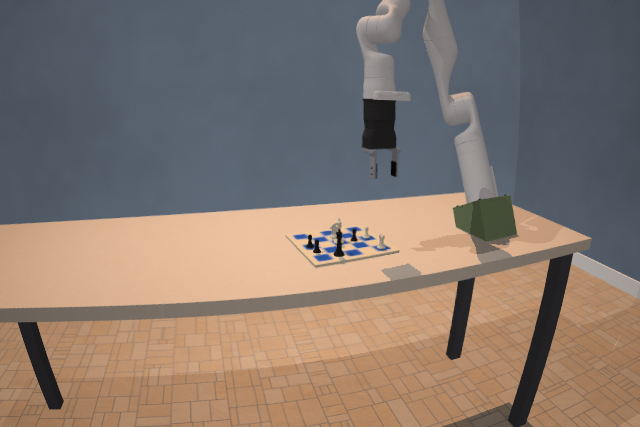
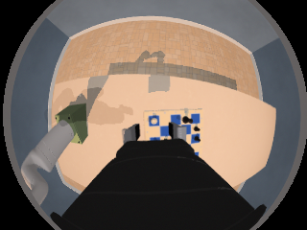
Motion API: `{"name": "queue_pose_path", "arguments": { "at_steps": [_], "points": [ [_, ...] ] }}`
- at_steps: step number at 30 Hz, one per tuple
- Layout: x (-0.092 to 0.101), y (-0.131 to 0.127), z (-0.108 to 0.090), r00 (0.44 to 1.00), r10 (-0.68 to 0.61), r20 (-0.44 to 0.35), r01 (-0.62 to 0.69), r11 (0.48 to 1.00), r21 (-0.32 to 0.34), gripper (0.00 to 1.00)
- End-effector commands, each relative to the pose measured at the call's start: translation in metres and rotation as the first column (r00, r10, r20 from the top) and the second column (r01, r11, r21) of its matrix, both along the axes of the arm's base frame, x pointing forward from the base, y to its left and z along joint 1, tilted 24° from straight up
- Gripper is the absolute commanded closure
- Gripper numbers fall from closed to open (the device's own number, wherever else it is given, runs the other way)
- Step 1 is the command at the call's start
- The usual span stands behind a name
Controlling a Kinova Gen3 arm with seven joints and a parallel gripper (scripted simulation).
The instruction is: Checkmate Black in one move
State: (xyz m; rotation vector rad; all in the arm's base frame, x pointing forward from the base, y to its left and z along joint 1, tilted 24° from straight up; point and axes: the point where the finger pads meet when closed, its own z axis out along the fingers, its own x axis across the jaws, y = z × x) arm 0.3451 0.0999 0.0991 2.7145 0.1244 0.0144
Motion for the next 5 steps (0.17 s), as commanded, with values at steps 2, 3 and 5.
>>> {"name": "queue_pose_path", "arguments": {
  "at_steps": [2,3,5],
  "points": [
    [0.0003,0.0005,0.0003,1.0,0.001,0.001,-0.001,1.0,0.001,0.0],
    [0.0003,0.0005,0.0003,1.0,0.001,0.001,-0.001,1.0,0.001,0.0],
    [0.0003,0.0005,0.0003,1.0,0.001,0.001,-0.001,1.0,0.001,0.0]
  ]
}}
